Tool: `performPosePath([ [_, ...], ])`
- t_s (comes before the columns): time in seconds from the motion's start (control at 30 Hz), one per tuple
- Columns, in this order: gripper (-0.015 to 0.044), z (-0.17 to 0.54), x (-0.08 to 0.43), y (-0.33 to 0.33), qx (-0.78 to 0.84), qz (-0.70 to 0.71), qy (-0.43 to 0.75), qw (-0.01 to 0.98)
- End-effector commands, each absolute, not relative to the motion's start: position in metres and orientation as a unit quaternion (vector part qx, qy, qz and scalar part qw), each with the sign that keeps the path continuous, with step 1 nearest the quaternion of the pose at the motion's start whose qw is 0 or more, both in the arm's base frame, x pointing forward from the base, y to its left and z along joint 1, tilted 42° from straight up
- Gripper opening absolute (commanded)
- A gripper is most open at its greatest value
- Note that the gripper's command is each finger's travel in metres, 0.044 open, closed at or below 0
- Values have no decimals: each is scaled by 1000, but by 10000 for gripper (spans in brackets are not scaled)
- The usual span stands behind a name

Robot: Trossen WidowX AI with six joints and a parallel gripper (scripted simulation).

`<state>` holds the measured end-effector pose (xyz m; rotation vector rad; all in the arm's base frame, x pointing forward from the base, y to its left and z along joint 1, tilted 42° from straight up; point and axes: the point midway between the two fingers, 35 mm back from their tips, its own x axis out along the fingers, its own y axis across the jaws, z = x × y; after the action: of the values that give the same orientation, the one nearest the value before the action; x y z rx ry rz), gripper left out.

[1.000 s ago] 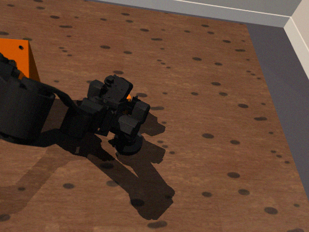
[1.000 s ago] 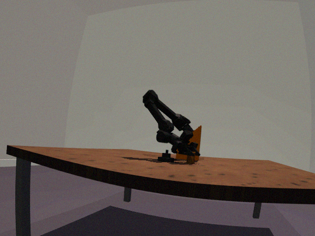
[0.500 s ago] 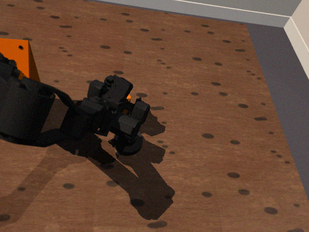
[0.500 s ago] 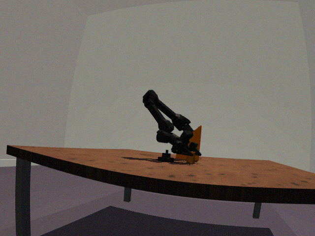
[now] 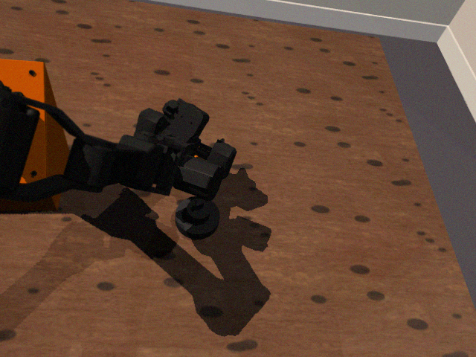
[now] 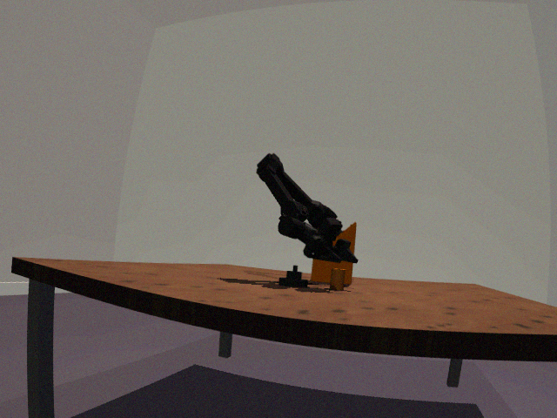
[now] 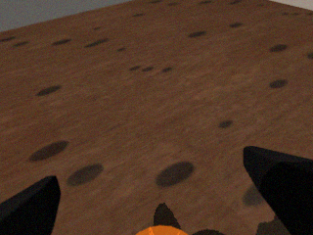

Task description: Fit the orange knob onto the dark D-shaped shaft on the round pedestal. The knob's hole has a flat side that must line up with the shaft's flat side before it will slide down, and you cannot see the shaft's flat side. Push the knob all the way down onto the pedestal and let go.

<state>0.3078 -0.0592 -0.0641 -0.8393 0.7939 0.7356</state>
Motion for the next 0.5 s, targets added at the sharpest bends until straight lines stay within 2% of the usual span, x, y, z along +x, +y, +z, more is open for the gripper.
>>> performPosePath([
  [0.0, 440, -36, 308, -31, -388, 340, 364, 776],
  [0.23, 440, -38, 308, -28, -381, 339, 379, 772],
  [0.33, 440, -50, 306, -23, -353, 329, 458, 746],
  [0.47, 440, -61, 299, -19, -354, 266, 613, 654],
])
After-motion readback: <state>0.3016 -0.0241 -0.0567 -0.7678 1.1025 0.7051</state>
